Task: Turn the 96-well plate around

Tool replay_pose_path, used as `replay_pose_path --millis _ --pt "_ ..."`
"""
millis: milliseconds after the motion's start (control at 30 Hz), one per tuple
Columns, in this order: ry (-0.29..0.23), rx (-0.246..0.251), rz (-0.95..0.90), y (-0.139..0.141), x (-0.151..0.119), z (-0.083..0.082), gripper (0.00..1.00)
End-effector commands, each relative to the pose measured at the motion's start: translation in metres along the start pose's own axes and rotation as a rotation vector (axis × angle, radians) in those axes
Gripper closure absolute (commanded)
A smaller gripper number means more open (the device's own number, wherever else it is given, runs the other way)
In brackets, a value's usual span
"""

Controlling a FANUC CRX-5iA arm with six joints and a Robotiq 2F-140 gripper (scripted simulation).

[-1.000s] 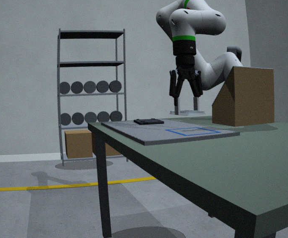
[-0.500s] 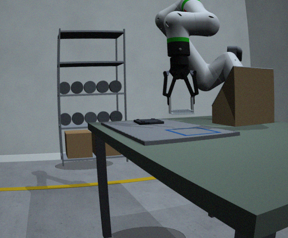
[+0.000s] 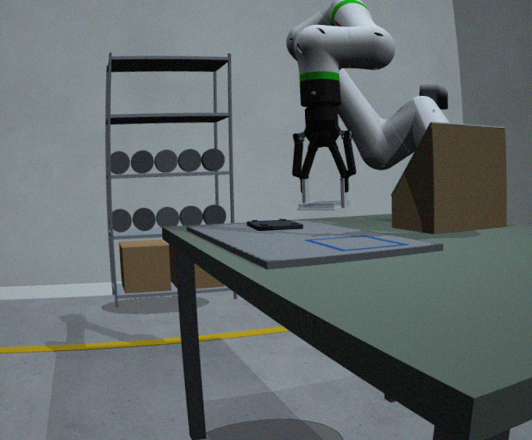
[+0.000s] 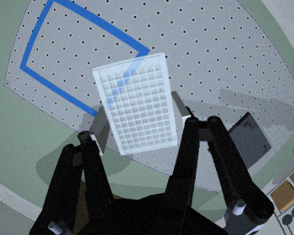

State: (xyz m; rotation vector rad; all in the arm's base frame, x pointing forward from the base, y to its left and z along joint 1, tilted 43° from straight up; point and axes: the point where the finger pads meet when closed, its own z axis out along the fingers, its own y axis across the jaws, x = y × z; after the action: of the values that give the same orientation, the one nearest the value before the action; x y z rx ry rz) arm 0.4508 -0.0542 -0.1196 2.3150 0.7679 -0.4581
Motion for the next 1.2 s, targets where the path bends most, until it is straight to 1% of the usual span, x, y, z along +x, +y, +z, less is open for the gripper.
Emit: replay_pose_path --millis 0,33,533,600,1100,1167 --pt "0.007 -0.010 0.144 0.010 -0.009 -0.001 1.00" --pt "0.007 -0.010 0.144 0.010 -0.009 -0.001 1.00" --pt "0.009 -0.008 0.634 0.048 -0.042 -0.002 1.00" --pt "0.009 -0.008 0.634 0.048 -0.042 -0.002 1.00" --pt "0.009 -0.008 0.634 0.085 -0.075 -0.004 1.00" --pt "0.009 -0.008 0.634 0.085 -0.075 -0.004 1.00"
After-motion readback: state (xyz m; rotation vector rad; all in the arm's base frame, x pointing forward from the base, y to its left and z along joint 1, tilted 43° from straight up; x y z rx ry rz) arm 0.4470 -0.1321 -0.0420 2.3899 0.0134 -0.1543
